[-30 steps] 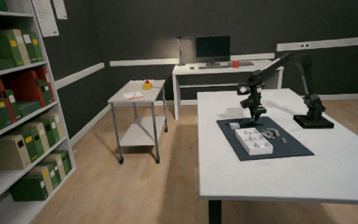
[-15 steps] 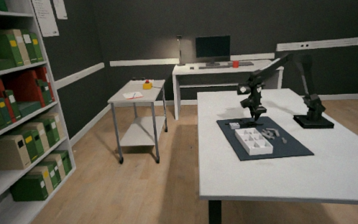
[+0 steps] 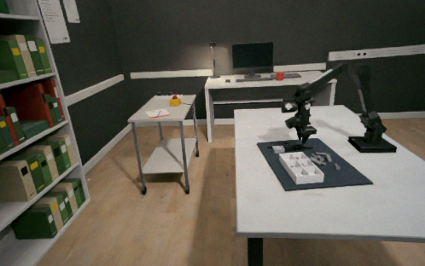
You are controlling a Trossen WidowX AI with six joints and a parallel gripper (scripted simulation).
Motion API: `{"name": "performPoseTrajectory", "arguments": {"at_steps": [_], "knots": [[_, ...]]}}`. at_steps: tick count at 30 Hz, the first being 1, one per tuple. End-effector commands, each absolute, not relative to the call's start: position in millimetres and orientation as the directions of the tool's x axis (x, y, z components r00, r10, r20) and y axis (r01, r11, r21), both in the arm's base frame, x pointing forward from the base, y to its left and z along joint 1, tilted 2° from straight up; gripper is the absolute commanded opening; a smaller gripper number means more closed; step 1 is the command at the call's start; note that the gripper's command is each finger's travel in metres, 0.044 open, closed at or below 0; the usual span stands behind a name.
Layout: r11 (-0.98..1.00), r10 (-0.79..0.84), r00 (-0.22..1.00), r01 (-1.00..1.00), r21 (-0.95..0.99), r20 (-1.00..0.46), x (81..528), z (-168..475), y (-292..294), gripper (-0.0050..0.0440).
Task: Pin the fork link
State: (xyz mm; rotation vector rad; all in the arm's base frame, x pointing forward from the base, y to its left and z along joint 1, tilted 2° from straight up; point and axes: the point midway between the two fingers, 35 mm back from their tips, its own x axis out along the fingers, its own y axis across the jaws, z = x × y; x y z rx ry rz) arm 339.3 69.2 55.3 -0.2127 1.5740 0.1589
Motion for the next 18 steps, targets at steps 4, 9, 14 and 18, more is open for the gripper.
{"name": "performPoseTrajectory", "arguments": {"at_steps": [4, 9, 14, 18], "knots": [[0.972, -0.025, 0.028, -0.233, -0.031, -0.999, 343.8, 66.6, 71.8, 0.0250], [0.972, -0.025, 0.028, -0.233, -0.031, -0.999, 343.8, 66.6, 71.8, 0.0250], [0.972, -0.025, 0.028, -0.233, -0.031, -0.999, 343.7, 66.6, 71.8, 0.0250], [0.975, -0.025, 0.027, -0.221, -0.030, -0.999, 342.5, 66.7, 73.1, 0.0250]]}}
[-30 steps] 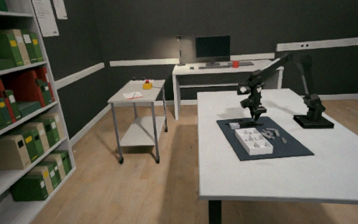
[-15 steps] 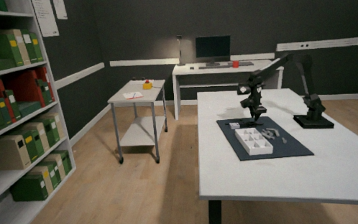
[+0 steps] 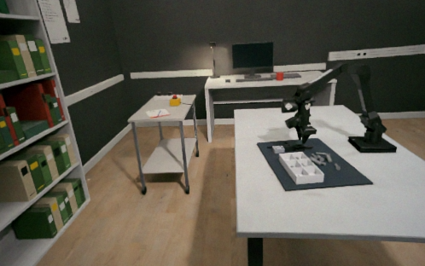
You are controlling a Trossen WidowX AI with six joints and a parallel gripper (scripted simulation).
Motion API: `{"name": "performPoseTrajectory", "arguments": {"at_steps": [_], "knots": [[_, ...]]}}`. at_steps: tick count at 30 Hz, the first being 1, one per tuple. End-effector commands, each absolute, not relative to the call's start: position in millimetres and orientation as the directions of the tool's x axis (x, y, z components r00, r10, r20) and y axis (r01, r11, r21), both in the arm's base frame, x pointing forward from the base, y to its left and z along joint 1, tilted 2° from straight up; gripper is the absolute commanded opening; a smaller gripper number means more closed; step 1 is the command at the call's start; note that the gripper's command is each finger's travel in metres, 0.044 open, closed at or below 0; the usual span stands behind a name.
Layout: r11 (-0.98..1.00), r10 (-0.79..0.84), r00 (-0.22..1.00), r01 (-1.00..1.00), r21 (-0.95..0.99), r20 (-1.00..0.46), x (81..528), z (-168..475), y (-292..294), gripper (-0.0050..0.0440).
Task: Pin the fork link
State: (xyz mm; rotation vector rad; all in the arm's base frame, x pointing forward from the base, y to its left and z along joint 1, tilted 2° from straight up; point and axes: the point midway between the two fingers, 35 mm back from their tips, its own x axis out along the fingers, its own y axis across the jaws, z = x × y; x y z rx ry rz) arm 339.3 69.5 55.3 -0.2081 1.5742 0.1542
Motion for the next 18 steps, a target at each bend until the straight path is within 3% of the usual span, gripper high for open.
{"name": "performPoseTrajectory", "arguments": {"at_steps": [1, 6, 12, 14, 18], "knots": [[0.977, -0.025, 0.027, -0.210, -0.030, -0.999, 342, 67, 74, 0.0250], [0.996, -0.024, 0.021, -0.085, -0.026, -0.999, 335, 65, 82, 0.0250], [0.973, -0.025, 0.022, 0.231, -0.019, -0.999, 325, 65, 103, 0.0250], [0.973, -0.025, 0.022, 0.231, -0.019, -0.999, 325, 65, 103, 0.0250], [0.872, -0.025, 0.022, 0.490, -0.011, -0.999, 314, 64, 121, 0.0250]]}}
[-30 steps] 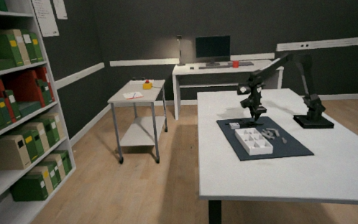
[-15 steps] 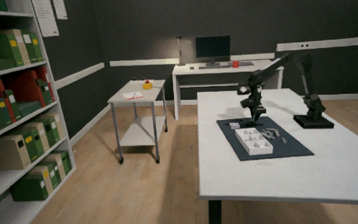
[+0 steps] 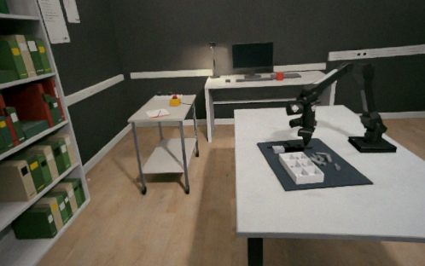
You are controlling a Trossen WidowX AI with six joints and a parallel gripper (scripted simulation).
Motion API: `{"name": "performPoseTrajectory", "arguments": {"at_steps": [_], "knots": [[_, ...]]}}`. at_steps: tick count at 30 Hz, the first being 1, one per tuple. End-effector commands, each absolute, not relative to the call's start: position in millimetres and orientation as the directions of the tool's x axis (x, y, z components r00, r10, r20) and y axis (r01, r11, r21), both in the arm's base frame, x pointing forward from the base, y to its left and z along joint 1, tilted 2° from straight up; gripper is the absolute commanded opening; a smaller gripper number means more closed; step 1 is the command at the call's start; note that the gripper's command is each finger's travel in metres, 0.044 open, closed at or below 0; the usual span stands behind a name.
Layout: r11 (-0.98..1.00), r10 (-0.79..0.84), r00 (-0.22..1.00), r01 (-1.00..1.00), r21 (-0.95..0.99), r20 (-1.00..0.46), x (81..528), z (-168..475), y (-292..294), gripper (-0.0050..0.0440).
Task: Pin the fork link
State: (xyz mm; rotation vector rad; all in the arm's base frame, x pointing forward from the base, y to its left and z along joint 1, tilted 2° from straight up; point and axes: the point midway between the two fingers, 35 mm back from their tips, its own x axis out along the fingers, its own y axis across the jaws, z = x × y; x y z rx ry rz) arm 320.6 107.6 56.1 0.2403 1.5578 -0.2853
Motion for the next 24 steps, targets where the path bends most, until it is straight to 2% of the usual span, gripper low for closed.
{"name": "performPoseTrajectory", "arguments": {"at_steps": [1, 5, 10, 18, 24], "knots": [[0.833, -0.025, 0.022, 0.552, -0.009, -0.999, 311, 64, 125, 0.0250], [0.647, -0.023, 0.020, 0.762, 0.001, -1.000, 299, 63, 143, 0.0250], [0.392, -0.021, 0.019, 0.920, 0.009, -1.000, 285, 62, 160, 0.0250], [0.202, -0.021, 0.016, 0.979, 0.012, -1.000, 275, 61, 170, 0.0250], [0.165, -0.021, 0.013, 0.986, 0.010, -1.000, 273, 60, 172, 0.0250]]}}
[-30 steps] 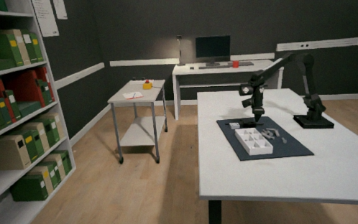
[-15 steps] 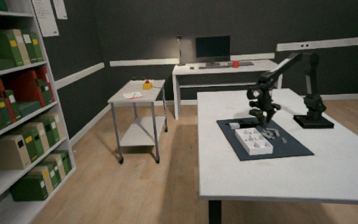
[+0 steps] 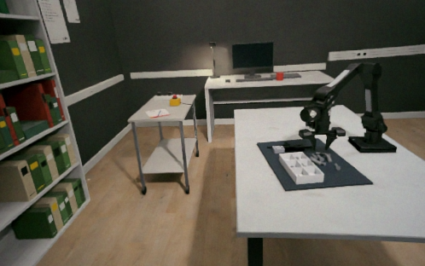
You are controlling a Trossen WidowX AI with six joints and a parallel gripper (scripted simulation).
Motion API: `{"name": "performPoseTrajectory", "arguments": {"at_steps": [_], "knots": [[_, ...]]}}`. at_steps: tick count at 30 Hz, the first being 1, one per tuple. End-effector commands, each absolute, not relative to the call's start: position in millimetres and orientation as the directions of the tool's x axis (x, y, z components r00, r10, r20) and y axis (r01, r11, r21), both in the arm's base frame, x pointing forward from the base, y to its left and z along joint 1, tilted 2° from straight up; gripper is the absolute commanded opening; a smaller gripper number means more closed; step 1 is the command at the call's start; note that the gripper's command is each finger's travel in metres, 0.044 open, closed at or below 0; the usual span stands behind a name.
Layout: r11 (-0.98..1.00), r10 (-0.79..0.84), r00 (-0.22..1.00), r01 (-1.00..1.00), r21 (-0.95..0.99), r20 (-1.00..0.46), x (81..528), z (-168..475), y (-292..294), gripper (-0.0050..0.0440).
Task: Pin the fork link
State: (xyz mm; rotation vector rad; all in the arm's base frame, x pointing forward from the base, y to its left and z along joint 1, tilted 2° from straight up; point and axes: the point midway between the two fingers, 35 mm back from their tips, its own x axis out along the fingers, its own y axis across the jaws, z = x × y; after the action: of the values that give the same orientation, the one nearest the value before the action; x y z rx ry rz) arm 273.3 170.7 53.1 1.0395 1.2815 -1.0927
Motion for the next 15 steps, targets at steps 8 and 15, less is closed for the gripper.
{"name": "performPoseTrajectory", "arguments": {"at_steps": [8, 15], "knots": [[0.164, -0.020, 0.013, 0.986, 0.009, -1.000, 274.2, 60.5, 172.2, 0.0090], [0.165, -0.020, 0.013, 0.986, 0.009, -1.000, 274.2, 60.5, 172.2, 0.0090]]}}
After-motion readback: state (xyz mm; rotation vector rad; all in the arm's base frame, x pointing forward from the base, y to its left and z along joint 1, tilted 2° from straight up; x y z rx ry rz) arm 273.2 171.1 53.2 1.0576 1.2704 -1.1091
